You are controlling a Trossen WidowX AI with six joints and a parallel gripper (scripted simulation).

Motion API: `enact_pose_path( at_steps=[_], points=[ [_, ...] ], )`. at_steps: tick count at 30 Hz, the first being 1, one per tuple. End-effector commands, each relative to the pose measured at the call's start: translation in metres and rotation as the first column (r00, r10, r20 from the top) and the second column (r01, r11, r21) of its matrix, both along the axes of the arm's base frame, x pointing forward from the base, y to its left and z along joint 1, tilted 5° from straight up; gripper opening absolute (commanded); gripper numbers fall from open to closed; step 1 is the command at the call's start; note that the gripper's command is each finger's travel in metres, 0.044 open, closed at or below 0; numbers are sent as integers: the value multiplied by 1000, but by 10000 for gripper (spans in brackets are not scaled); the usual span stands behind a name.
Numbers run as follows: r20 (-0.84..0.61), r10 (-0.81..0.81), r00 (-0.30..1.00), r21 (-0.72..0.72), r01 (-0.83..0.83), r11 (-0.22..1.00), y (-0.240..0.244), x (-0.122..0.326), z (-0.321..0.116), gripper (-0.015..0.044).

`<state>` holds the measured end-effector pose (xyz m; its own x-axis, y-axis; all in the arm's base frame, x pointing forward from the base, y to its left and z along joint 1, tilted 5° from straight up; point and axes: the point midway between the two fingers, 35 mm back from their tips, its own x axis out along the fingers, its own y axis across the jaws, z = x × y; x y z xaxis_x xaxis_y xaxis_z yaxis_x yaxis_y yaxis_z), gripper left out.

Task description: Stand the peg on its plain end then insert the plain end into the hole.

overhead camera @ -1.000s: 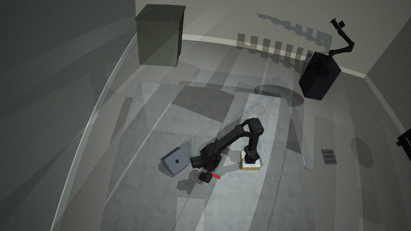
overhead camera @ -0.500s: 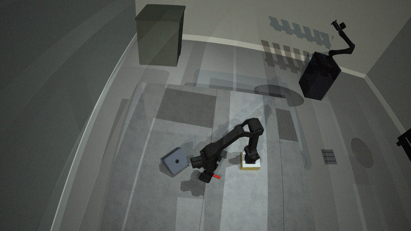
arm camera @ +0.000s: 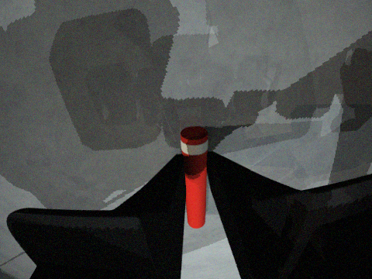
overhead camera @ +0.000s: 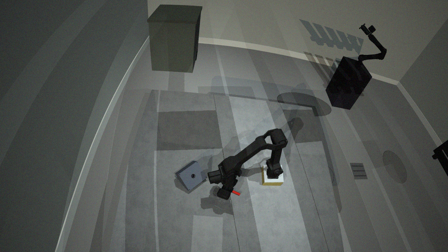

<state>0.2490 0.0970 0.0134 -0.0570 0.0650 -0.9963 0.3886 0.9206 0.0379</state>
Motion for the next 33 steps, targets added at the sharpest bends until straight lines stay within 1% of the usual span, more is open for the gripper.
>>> enact_pose_path(
  at_steps=[1,33],
  points=[
    [19,-2,1000,-9,2,1000,0,-1,2,49],
    [278,4,961,-114,29,993,6,-15,18,49]
  ],
)
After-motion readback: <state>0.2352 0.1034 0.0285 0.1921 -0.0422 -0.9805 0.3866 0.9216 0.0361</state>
